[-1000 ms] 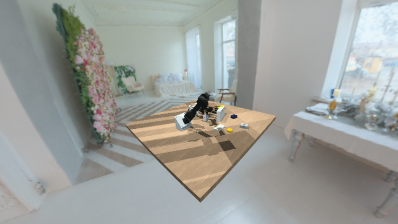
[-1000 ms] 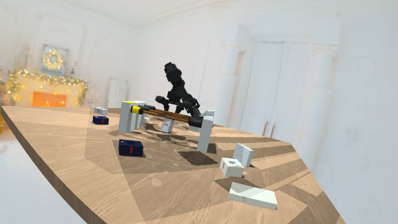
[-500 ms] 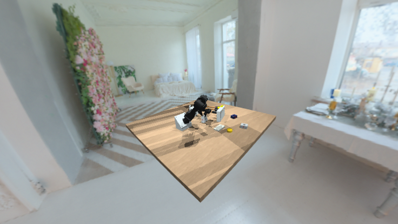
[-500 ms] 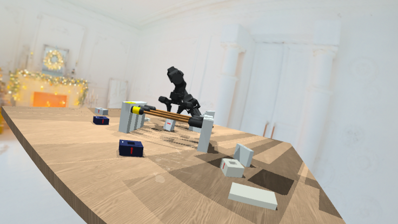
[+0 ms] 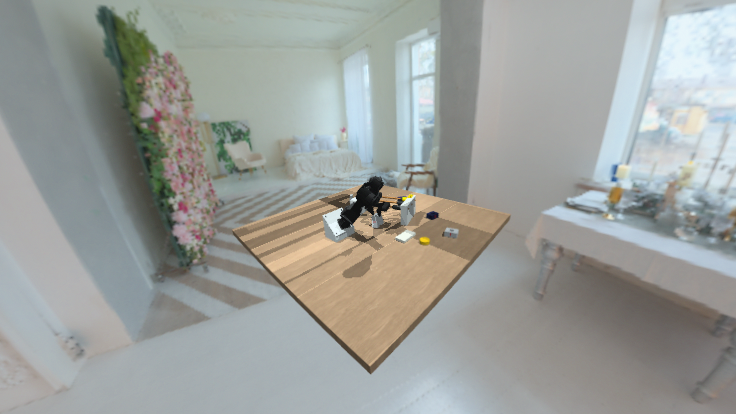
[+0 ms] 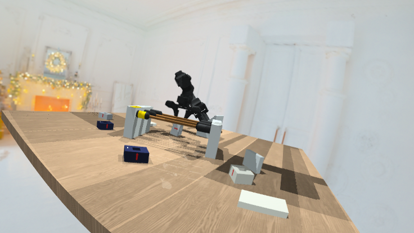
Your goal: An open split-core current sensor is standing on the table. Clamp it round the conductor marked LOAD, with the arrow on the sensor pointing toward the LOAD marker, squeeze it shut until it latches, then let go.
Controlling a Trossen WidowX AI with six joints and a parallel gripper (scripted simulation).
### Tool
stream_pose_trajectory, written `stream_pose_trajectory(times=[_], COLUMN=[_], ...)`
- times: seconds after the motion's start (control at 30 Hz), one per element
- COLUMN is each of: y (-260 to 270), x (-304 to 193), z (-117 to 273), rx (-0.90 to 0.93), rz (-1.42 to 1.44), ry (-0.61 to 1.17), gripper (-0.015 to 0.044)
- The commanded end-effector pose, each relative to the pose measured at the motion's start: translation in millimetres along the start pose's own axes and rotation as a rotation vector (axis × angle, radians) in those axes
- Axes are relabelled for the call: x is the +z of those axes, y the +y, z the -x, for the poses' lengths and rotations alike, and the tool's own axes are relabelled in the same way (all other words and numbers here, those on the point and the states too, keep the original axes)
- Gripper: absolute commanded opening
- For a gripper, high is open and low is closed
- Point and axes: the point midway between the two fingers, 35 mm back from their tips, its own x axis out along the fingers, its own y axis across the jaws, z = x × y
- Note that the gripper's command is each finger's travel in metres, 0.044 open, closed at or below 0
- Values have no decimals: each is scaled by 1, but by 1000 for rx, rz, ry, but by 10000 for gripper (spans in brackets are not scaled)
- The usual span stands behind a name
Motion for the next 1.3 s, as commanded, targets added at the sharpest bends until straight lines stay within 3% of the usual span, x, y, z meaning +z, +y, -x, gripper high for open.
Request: stream_pose_trajectory(times=[0.0, 0.47, 0.9, 1.0, 1.17, 1.27], y=[1, 1, 0, 0, 2, 1], x=[-4, -4, 0, 0, -2, -4], z=[-3, -3, -1, 1, 49, 57], rx=[2, 2, 0, 1, 7, 4], rz=[5, 5, -3, -3, 5, 6], ry=[9, 9, -5, -5, 9, 11], gripper=[0, 0, 329, 329, 329, 329])
